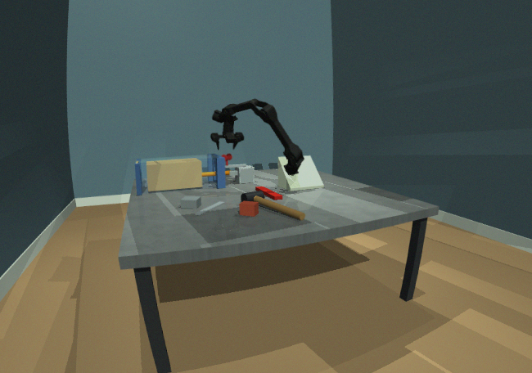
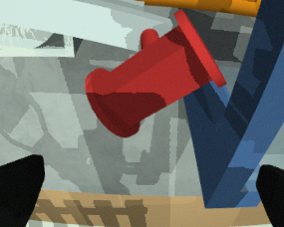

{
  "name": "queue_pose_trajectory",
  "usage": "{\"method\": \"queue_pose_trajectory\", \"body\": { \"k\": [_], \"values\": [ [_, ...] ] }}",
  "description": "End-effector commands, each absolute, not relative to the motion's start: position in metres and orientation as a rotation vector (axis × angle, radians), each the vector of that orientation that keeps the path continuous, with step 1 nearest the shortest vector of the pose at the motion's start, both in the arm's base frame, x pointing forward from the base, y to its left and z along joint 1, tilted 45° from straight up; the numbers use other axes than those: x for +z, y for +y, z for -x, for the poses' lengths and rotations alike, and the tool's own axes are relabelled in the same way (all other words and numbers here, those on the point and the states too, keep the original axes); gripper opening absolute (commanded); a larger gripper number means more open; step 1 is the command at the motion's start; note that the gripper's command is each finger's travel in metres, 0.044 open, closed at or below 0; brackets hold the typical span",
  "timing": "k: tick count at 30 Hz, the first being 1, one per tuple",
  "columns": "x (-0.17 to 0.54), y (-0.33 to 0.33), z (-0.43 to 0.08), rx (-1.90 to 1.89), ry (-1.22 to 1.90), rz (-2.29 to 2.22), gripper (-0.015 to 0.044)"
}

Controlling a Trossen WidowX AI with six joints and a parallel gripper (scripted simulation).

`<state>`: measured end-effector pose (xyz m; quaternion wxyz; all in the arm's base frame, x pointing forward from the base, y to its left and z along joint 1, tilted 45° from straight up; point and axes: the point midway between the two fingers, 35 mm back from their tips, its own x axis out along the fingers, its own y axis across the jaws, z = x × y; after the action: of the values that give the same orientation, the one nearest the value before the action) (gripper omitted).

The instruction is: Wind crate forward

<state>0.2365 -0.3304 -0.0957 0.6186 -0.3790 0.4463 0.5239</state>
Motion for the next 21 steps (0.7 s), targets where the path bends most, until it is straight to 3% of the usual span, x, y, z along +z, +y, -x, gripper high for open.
{"method": "queue_pose_trajectory", "body": {
  "k": [1,21],
  "values": [
    [-0.101,-0.324,-0.236,1.211,1.028,0.868,0.0440],
    [-0.126,-0.302,-0.240,1.211,1.022,0.878,0.0440]
  ]
}}
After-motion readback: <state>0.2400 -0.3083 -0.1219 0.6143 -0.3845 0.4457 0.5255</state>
